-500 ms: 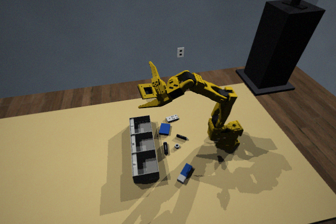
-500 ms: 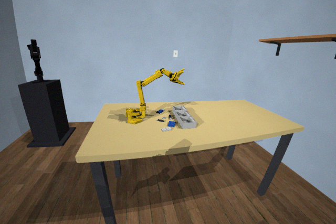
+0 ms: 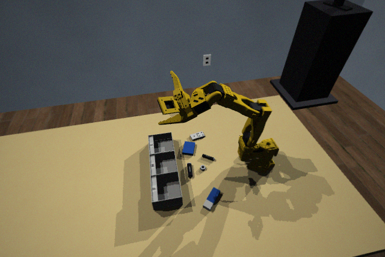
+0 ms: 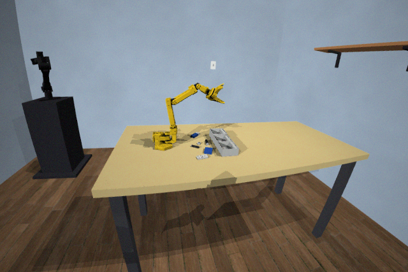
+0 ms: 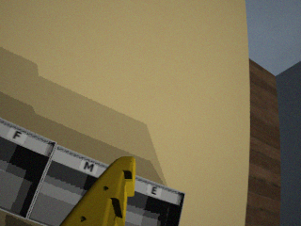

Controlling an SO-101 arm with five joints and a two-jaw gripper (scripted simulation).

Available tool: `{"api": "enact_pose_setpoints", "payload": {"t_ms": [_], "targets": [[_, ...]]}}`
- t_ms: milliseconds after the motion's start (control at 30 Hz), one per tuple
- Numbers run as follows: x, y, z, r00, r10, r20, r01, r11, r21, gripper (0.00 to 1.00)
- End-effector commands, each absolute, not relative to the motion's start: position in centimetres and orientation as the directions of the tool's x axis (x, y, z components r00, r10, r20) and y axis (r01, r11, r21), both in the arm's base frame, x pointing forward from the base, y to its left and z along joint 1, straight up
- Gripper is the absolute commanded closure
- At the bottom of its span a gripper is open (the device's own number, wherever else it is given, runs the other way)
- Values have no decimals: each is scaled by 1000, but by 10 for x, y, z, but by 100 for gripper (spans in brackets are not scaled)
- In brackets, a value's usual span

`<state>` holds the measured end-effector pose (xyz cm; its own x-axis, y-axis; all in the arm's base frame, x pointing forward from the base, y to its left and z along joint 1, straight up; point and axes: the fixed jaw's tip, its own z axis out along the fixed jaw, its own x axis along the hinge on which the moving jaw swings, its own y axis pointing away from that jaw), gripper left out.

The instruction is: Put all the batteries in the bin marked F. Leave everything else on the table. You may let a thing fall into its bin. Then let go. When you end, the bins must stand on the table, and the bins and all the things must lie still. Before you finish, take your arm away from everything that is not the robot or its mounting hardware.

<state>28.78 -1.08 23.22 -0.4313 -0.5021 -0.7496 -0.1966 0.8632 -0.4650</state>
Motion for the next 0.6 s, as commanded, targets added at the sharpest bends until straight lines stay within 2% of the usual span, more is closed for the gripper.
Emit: {"api": "enact_pose_setpoints", "payload": {"t_ms": [0,233,567], "targets": [[287,-11,235,-423,-502,-755,-191,863,-467,0],[282,-10,225,-471,-474,-744,-205,879,-430,0],[234,-5,165,-776,-255,-577,-184,966,-179,0]]}}
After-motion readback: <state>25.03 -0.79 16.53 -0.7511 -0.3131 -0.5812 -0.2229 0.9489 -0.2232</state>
